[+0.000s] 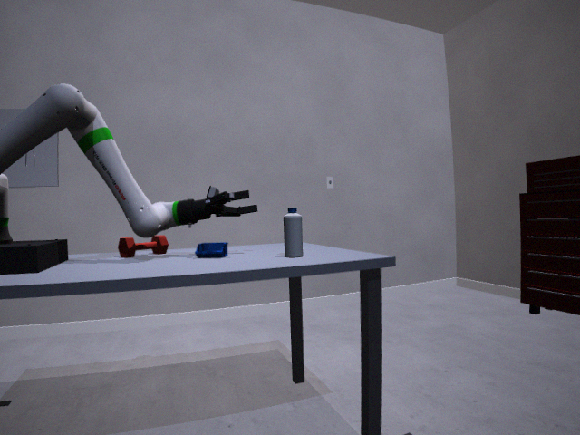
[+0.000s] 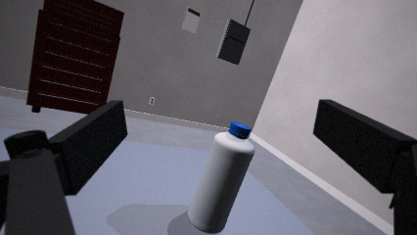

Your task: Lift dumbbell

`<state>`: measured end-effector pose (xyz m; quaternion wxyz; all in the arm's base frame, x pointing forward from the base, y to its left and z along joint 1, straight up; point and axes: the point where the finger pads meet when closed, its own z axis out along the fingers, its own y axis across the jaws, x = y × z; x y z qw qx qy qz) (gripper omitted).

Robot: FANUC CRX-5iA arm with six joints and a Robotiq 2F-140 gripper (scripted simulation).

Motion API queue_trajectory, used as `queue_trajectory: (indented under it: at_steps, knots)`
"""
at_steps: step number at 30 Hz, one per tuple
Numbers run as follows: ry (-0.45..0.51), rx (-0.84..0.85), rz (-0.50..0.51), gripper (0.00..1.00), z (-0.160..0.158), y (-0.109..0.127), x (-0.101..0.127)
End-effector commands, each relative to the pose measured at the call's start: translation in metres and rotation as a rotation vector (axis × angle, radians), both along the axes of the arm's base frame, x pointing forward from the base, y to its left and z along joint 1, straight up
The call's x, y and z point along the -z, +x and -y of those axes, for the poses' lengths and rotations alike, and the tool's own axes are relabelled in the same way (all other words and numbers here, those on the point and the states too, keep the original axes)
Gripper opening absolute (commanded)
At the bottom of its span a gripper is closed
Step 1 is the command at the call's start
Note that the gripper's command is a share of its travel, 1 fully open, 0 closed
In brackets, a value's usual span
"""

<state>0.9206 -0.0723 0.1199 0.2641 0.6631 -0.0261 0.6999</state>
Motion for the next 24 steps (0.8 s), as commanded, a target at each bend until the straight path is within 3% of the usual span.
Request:
queue_trajectory:
  at_steps: [1, 19, 24]
  knots:
    - [0.0, 0.0, 0.002, 1.0, 0.0, 0.0, -0.002]
    - [-0.001, 0.001, 0.002, 1.0, 0.0, 0.0, -0.002]
    - [-0.017, 0.04, 0.014, 1.0, 0.011, 0.001, -0.02]
